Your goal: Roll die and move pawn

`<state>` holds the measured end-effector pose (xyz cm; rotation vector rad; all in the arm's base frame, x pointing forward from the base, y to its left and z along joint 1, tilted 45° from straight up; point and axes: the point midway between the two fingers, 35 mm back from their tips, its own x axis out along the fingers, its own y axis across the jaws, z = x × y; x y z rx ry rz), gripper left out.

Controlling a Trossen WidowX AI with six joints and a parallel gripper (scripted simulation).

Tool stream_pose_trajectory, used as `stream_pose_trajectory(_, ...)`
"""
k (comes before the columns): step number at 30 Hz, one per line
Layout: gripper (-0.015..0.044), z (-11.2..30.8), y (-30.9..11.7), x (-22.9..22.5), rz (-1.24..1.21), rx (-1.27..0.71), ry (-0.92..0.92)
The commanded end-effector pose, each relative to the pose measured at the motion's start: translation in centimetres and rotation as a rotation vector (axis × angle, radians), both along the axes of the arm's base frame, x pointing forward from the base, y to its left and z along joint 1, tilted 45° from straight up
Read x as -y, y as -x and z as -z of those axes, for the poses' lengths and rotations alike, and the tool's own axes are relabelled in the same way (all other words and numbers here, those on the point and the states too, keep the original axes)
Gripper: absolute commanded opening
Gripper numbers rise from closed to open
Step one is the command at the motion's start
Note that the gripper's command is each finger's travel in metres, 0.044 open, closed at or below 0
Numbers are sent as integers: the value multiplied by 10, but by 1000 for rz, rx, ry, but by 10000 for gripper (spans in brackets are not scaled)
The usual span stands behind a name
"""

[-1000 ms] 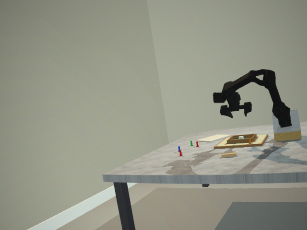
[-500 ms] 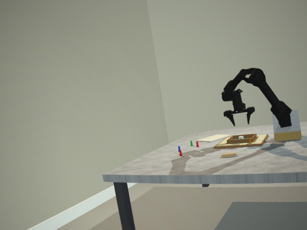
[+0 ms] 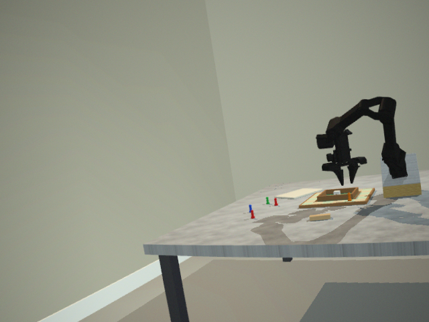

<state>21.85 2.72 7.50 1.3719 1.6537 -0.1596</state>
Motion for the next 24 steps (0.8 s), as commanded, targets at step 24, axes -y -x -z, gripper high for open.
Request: stream_pose_trajectory(24,200,20,-1,-29,-35,42,-4)
